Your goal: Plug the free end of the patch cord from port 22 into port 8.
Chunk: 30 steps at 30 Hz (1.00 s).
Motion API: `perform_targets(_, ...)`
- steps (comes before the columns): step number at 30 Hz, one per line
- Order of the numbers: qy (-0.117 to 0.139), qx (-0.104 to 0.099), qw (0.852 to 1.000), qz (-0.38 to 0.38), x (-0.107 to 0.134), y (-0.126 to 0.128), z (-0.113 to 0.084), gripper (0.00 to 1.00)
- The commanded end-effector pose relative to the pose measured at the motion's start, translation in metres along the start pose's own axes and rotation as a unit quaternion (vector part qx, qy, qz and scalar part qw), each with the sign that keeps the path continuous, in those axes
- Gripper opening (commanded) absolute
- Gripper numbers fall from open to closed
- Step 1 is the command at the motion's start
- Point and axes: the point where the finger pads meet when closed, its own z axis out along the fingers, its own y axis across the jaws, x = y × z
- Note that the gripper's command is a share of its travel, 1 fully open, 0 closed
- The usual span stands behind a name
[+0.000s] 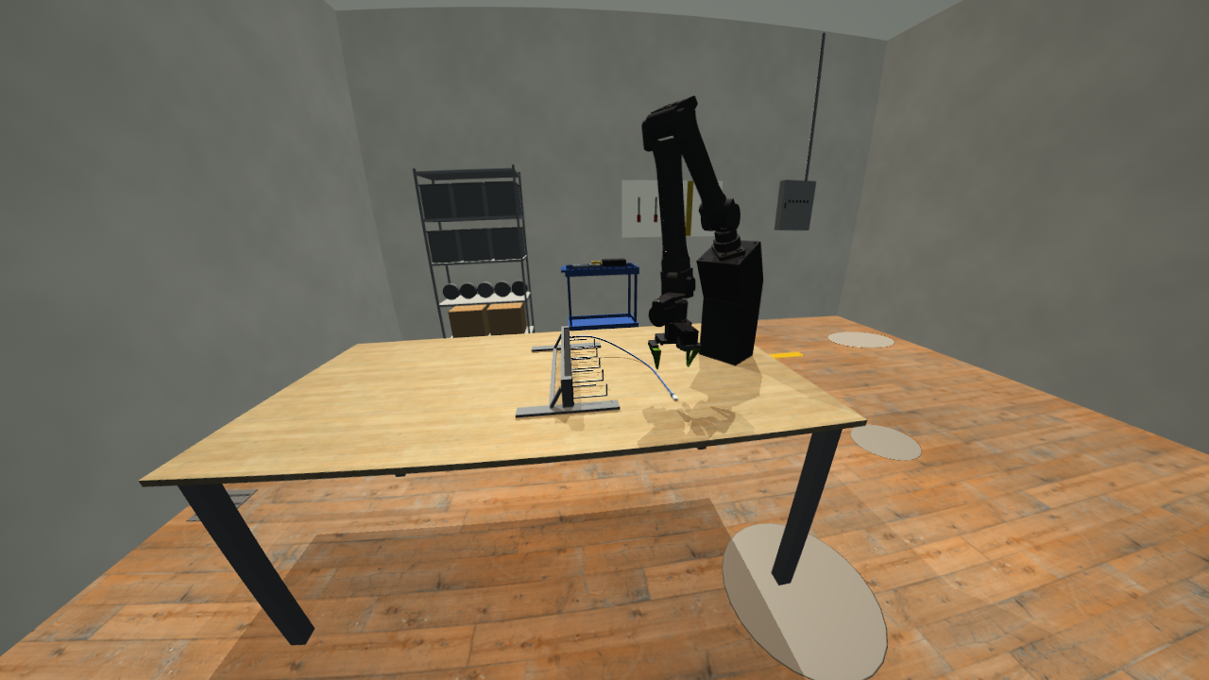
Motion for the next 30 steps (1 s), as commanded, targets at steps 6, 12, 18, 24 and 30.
perform_targets(6, -0.016, 0.001, 1.0, -0.027, -0.014, 0.0, 0.011, 1.0)
perform_targets(12, -0.007, -0.009, 1.0, -0.026, -0.005, 0.007, 0.015, 1.0)
perform_targets(18, -0.001, -0.014, 1.0, -0.026, 0.0, 0.011, 0.015, 1.0)
perform_targets(24, -0.003, -0.011, 1.0, -0.025, -0.001, 0.007, 0.01, 1.0)
perform_targets(30, -0.005, -0.008, 1.0, -0.025, -0.004, 0.004, 0.007, 0.0)
